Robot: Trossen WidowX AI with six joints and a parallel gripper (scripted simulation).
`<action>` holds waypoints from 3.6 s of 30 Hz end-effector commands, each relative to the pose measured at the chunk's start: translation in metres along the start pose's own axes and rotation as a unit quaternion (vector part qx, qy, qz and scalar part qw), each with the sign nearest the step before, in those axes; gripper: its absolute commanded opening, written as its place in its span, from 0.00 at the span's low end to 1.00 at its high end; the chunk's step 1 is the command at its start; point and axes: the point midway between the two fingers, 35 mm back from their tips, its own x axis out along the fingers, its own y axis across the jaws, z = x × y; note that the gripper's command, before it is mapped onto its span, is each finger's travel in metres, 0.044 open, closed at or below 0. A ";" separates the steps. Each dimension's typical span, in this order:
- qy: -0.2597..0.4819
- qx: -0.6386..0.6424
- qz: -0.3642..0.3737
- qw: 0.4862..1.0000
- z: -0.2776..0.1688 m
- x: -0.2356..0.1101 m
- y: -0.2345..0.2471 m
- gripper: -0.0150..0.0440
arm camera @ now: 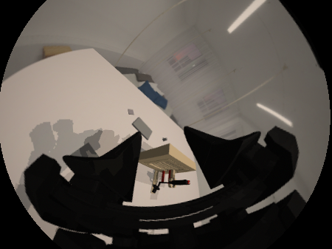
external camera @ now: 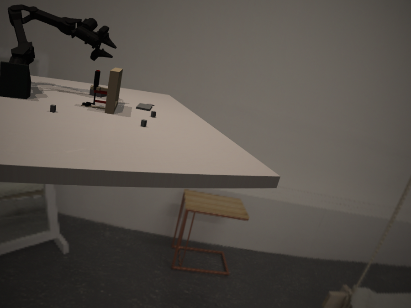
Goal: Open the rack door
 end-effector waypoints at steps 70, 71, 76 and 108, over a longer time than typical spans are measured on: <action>0.486 0.343 0.290 0.750 -0.218 0.037 -0.122 0.74; 0.486 0.343 0.290 0.750 -0.218 0.037 -0.122 0.74; 0.486 0.343 0.290 0.750 -0.222 0.041 -0.117 0.74; 0.485 0.343 0.290 0.750 -0.249 0.060 -0.076 0.74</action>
